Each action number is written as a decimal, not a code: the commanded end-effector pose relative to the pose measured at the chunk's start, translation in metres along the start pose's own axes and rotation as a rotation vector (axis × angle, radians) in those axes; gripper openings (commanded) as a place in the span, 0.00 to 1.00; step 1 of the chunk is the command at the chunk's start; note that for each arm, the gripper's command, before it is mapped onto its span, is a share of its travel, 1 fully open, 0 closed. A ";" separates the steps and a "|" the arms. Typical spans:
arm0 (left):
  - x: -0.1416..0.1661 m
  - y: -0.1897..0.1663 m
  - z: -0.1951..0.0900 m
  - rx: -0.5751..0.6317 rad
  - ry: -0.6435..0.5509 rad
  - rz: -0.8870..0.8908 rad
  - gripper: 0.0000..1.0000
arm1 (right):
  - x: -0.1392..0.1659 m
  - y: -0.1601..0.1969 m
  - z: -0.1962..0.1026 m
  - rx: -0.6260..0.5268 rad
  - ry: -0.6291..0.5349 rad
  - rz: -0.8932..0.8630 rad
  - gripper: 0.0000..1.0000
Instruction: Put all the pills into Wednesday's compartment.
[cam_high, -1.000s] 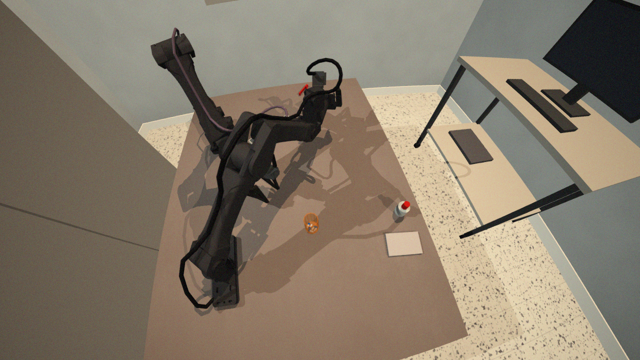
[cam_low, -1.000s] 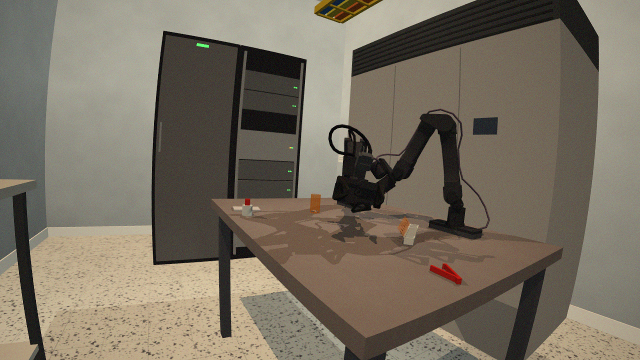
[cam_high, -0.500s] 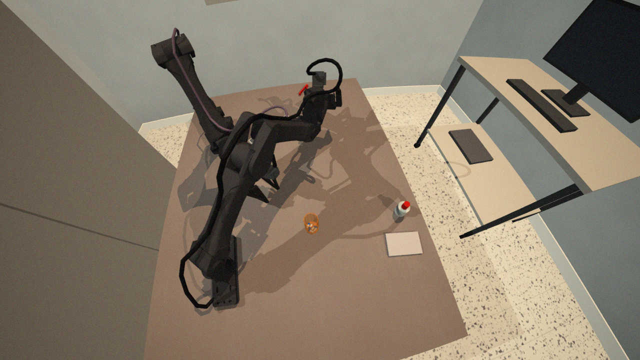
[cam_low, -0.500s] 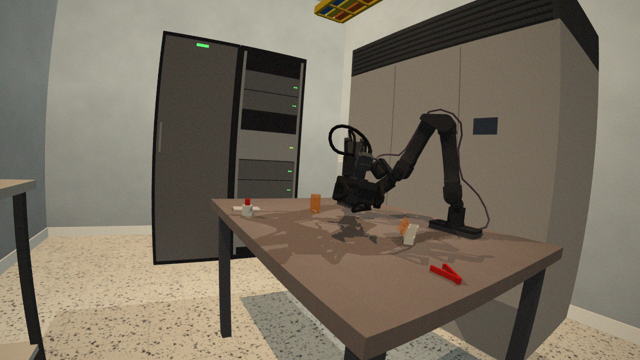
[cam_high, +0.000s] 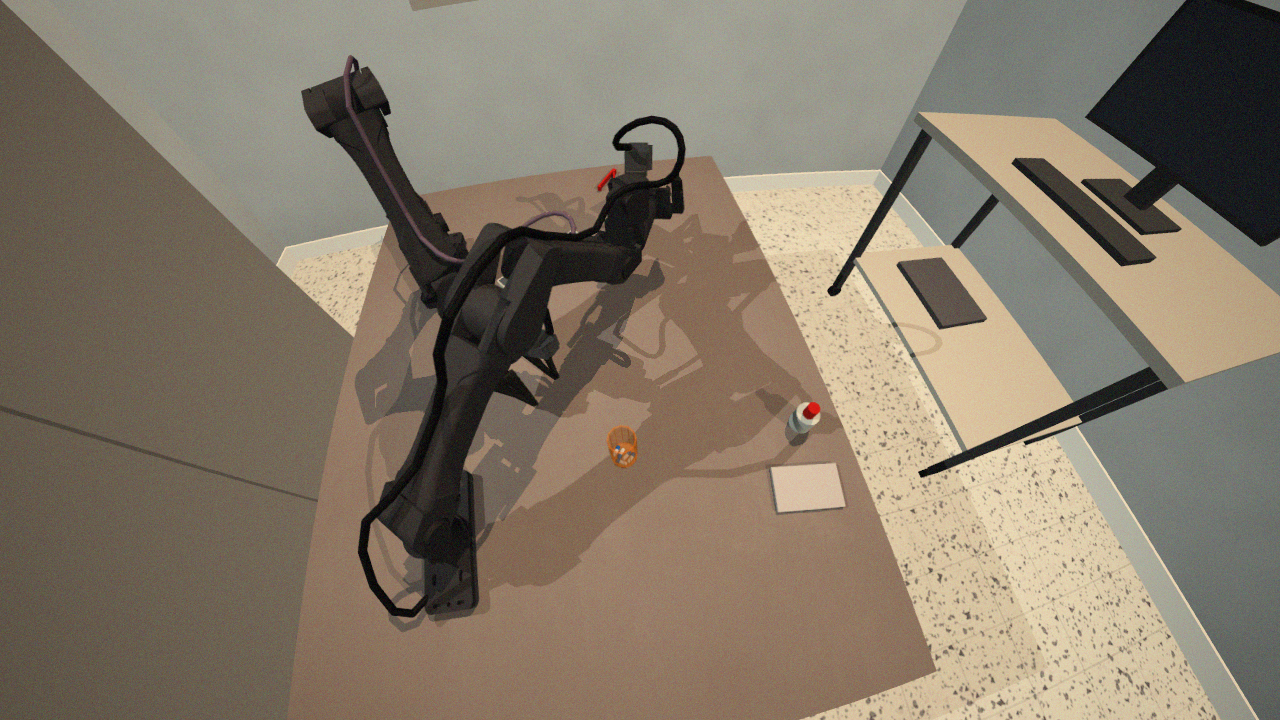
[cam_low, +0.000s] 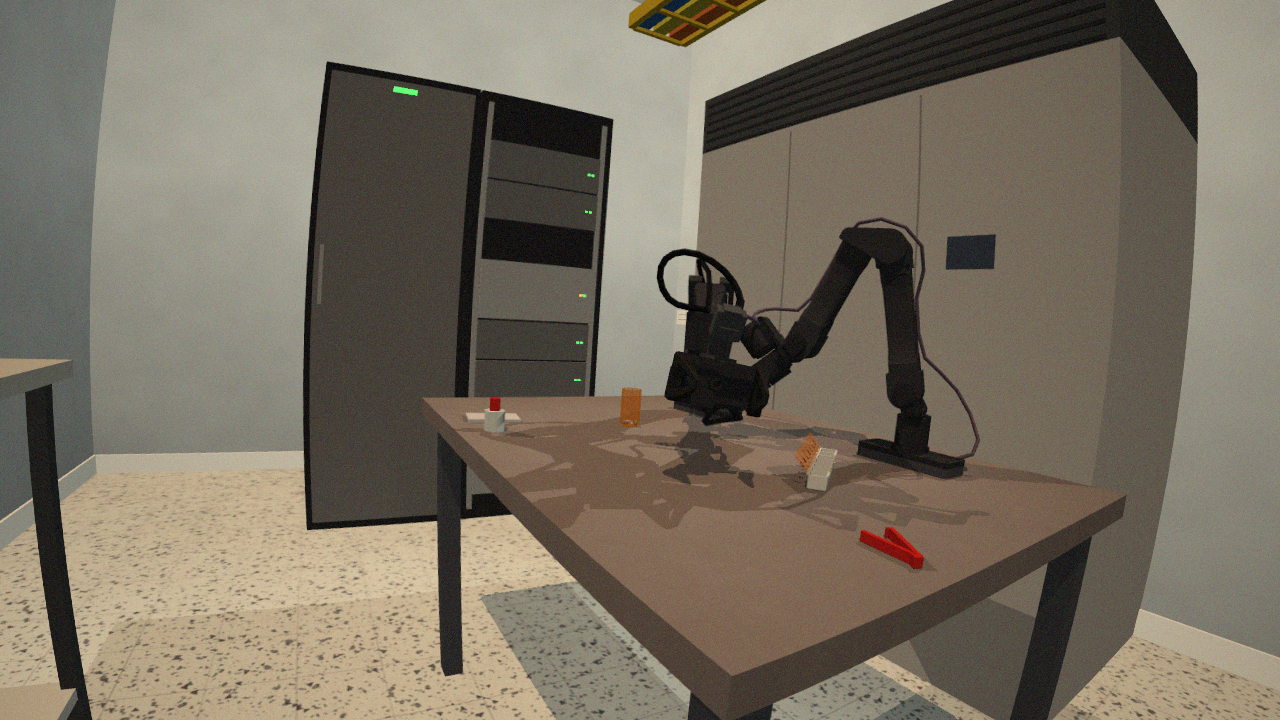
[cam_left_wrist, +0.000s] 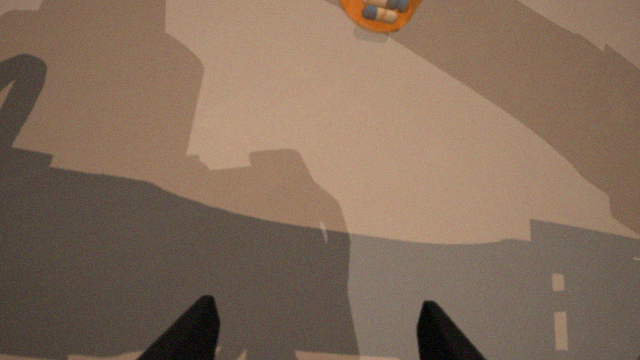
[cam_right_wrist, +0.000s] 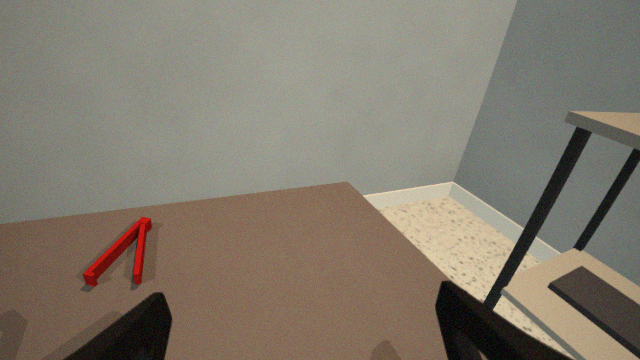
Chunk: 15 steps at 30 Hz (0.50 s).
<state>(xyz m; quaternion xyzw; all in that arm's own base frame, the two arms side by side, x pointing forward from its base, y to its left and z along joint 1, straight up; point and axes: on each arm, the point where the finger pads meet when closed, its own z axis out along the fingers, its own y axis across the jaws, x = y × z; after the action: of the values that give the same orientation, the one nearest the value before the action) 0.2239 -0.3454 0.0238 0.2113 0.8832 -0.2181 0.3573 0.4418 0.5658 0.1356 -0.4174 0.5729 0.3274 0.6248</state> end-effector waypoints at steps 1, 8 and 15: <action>-0.089 0.003 0.025 0.042 -0.287 -0.012 0.65 | -0.013 -0.002 0.000 0.003 -0.023 -0.006 1.00; -0.090 0.003 0.024 0.042 -0.287 -0.013 0.65 | -0.013 -0.002 0.000 0.003 -0.023 -0.006 1.00; -0.089 0.003 0.025 0.042 -0.287 -0.012 0.65 | -0.013 -0.002 0.000 0.003 -0.023 -0.006 1.00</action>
<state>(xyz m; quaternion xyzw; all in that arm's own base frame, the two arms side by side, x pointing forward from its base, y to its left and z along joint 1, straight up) 0.2239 -0.3454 0.0238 0.2113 0.8832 -0.2181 0.3573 0.4418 0.5658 0.1356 -0.4175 0.5729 0.3274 0.6247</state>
